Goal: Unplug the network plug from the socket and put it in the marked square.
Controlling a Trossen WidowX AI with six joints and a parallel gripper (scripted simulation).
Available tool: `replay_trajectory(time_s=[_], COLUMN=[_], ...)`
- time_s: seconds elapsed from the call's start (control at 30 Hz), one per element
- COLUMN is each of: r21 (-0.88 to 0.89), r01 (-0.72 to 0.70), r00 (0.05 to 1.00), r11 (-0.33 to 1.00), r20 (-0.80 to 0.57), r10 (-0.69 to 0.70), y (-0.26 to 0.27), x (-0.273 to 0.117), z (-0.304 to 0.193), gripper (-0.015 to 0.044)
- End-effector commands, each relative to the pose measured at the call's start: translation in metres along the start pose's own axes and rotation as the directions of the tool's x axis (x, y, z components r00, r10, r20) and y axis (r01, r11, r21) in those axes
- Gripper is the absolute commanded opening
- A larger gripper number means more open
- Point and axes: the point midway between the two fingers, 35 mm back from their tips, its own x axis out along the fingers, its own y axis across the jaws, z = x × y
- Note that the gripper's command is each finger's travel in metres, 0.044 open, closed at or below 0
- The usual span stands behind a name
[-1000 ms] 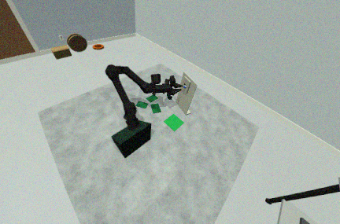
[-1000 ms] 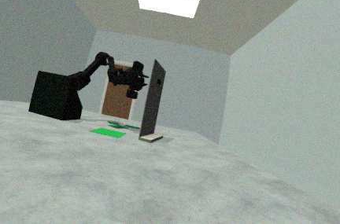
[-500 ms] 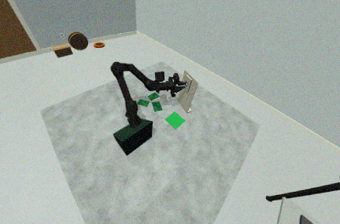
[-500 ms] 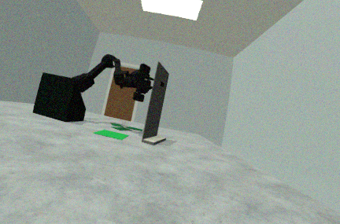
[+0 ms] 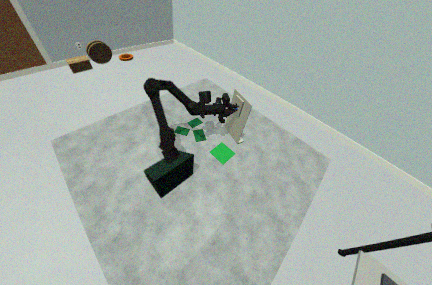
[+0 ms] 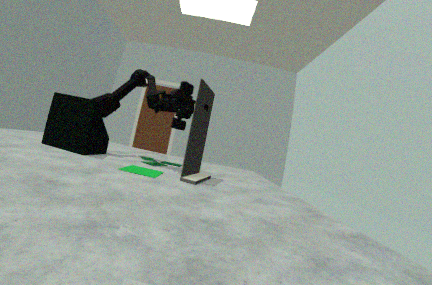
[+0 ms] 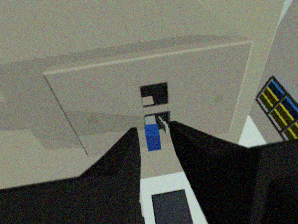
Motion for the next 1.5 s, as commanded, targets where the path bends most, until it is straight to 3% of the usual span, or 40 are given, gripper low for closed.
replay_trajectory(time_s=[0.0,0.4,1.47], r21=[-0.005,-0.005,-0.005], r01=[-0.001,-0.001,-0.002], r00=[1.0,1.0,1.0], r11=[1.0,1.0,1.0], r20=[0.005,0.005,0.005], r10=[0.001,0.001,0.002], y=[0.0,0.0,0.0], x=[0.0,0.0,-0.015], z=[0.001,0.001,-0.004], gripper=[0.0076,0.0,0.0])
